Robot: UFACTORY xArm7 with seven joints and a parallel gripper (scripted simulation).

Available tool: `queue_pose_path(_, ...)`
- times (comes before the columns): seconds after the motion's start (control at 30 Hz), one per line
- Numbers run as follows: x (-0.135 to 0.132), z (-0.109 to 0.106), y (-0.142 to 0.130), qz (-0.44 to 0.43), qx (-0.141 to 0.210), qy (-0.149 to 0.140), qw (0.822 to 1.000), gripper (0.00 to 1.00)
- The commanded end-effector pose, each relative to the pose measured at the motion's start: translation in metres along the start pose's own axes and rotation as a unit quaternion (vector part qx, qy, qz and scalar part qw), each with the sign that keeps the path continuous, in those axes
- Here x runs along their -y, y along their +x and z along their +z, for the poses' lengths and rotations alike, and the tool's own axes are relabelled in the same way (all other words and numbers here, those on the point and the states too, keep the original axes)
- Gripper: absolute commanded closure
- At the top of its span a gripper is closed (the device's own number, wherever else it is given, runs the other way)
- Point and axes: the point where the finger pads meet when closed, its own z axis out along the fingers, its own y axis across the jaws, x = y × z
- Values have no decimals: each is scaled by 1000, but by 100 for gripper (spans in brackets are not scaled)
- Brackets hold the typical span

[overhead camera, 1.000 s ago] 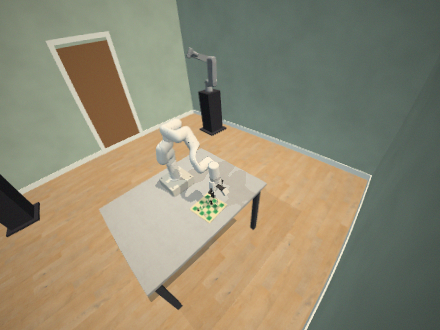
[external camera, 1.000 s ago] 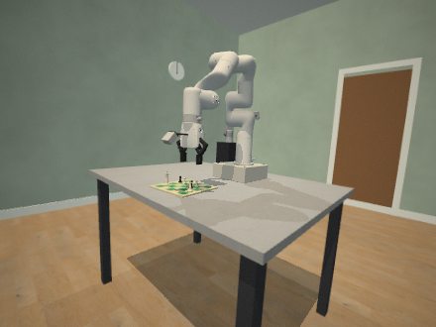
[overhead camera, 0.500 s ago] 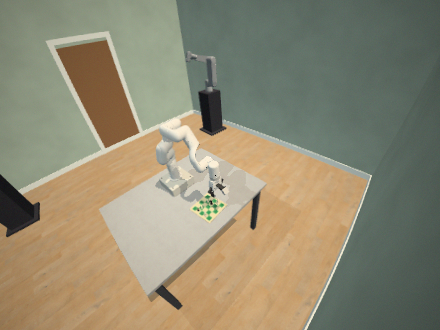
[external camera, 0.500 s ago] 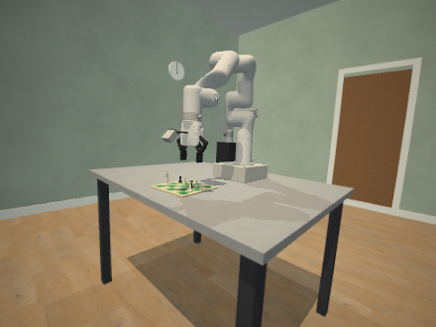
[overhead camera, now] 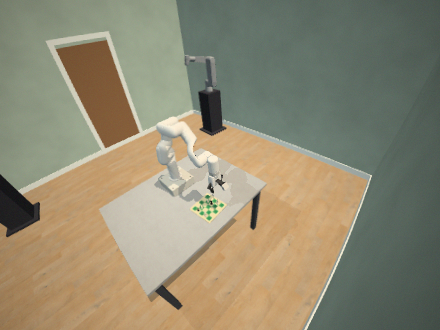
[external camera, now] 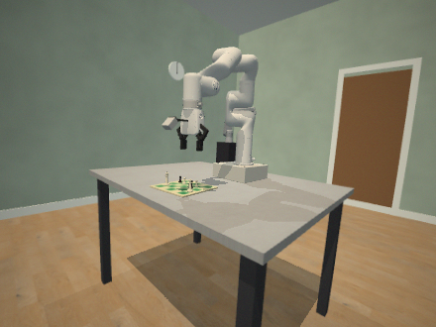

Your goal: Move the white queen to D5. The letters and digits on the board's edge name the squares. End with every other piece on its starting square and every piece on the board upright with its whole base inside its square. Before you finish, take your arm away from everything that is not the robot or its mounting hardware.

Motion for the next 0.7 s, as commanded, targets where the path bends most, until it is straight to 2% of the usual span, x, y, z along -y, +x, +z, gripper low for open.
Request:
queue_pose_path(0.0,0,-8,1,1,-2,-2,1000,0)
queue_pose_path(0.67,0,-12,1,1,-2,-2,1000,0)
